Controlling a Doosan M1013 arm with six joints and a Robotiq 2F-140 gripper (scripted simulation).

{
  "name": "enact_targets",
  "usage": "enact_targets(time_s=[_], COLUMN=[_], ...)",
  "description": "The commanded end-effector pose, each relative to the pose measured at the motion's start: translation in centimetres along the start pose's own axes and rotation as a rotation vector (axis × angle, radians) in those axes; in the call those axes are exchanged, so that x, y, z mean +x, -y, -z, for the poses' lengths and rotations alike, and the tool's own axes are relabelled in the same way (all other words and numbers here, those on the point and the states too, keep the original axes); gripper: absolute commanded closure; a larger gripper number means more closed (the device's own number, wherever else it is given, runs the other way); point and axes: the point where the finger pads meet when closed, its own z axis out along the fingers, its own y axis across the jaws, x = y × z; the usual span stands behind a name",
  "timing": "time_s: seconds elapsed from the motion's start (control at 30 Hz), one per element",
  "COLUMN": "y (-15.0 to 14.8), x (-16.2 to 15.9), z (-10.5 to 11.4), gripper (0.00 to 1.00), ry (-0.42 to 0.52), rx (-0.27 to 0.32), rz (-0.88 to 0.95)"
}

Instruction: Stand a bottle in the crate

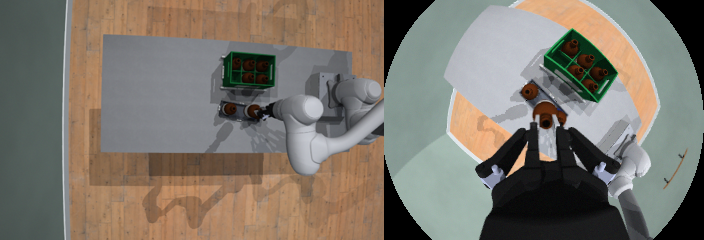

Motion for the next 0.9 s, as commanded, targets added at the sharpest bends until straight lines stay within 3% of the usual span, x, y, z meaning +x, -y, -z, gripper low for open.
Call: enact_targets(time_s=[0.0, 0.87], y=[0.0, 0.0], x=[0.0, 0.0], z=[0.1, 2.1], gripper=[1.0, 1.0], ry=[0.0, 0.0], rx=[0.0, 0.0], rz=[0.0, 0.0])
